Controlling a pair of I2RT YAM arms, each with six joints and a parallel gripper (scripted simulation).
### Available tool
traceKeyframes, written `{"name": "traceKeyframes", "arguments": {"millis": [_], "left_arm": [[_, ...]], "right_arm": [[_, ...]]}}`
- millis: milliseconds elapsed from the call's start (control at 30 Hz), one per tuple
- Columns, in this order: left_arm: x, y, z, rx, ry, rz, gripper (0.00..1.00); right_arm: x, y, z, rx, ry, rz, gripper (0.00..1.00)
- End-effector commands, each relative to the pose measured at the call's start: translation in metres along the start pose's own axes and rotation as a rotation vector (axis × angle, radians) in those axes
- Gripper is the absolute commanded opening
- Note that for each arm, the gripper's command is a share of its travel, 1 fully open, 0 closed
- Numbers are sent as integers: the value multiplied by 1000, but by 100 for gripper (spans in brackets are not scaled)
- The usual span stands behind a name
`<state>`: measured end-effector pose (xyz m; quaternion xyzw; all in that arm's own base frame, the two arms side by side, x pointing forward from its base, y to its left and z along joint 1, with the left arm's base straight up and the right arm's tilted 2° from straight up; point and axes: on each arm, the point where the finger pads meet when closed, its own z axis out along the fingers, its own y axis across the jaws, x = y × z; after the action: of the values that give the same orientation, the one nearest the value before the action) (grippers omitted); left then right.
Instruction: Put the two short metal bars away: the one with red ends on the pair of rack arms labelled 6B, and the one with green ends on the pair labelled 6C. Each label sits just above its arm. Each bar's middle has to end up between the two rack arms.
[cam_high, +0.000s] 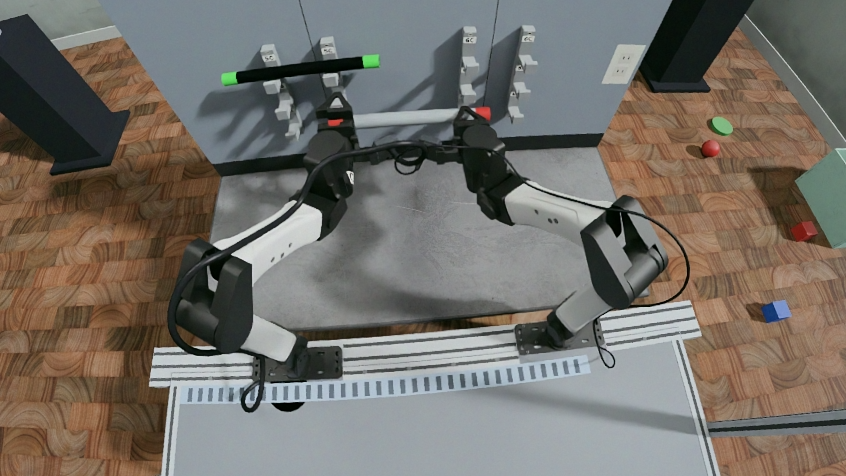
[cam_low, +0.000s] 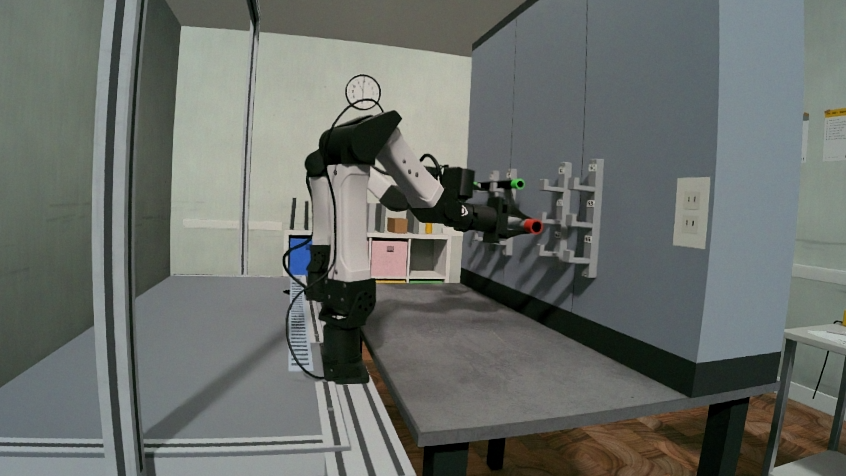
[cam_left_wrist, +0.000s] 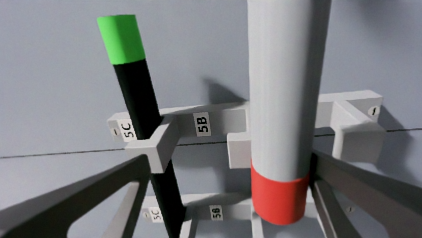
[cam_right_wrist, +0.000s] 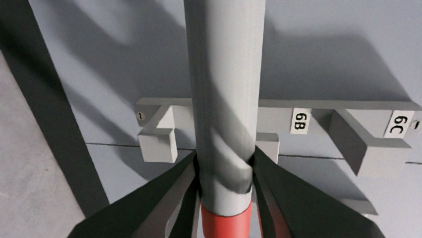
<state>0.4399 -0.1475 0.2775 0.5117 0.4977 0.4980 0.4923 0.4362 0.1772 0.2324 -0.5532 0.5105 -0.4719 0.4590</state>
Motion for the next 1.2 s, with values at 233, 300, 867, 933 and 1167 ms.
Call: {"name": "traceKeyframes", "arguments": {"millis": [233, 300, 867, 933, 1167], "left_arm": [[2, 1, 3, -20, 9, -20, 100], [2, 1, 3, -20, 9, -20, 100], [2, 1, 3, -20, 9, -20, 100], [2, 1, 3, -20, 9, -20, 100], [2, 1, 3, -20, 9, -20, 100]], "right_arm": [[9, -48, -2, 95, 13, 68, 0], [9, -49, -2, 95, 13, 68, 0], [9, -54, -2, 95, 13, 68, 0], [9, -55, -2, 95, 13, 68, 0], [9, -56, -2, 95, 13, 68, 0]]}}
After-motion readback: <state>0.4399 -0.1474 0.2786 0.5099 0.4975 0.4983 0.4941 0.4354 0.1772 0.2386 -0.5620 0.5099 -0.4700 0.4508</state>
